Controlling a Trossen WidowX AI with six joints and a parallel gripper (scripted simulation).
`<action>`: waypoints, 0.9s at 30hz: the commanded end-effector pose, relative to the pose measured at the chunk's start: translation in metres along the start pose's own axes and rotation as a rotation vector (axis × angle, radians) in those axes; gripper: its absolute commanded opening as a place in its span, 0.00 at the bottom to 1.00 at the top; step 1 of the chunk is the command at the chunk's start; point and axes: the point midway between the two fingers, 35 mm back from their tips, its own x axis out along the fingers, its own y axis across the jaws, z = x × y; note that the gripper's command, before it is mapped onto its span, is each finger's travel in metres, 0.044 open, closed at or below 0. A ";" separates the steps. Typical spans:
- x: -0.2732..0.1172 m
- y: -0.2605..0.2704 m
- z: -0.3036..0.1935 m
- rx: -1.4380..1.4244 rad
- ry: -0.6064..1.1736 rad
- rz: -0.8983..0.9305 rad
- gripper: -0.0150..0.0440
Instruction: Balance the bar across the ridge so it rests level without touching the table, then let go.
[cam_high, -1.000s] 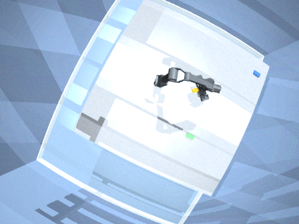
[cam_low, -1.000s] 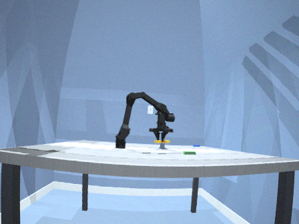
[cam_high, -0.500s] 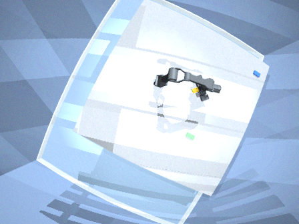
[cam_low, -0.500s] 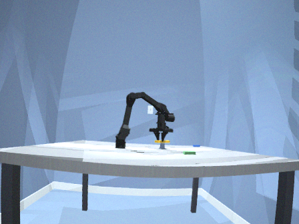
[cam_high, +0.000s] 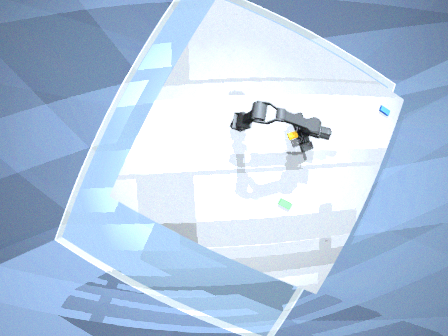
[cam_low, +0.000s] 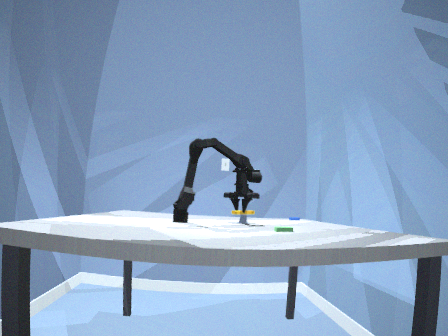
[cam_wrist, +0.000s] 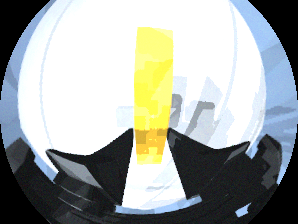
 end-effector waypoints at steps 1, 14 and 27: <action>0.000 0.000 0.000 0.000 0.000 0.000 0.57; 0.000 0.000 0.000 0.000 0.000 0.000 0.97; -0.098 0.000 0.000 0.000 0.000 0.000 1.00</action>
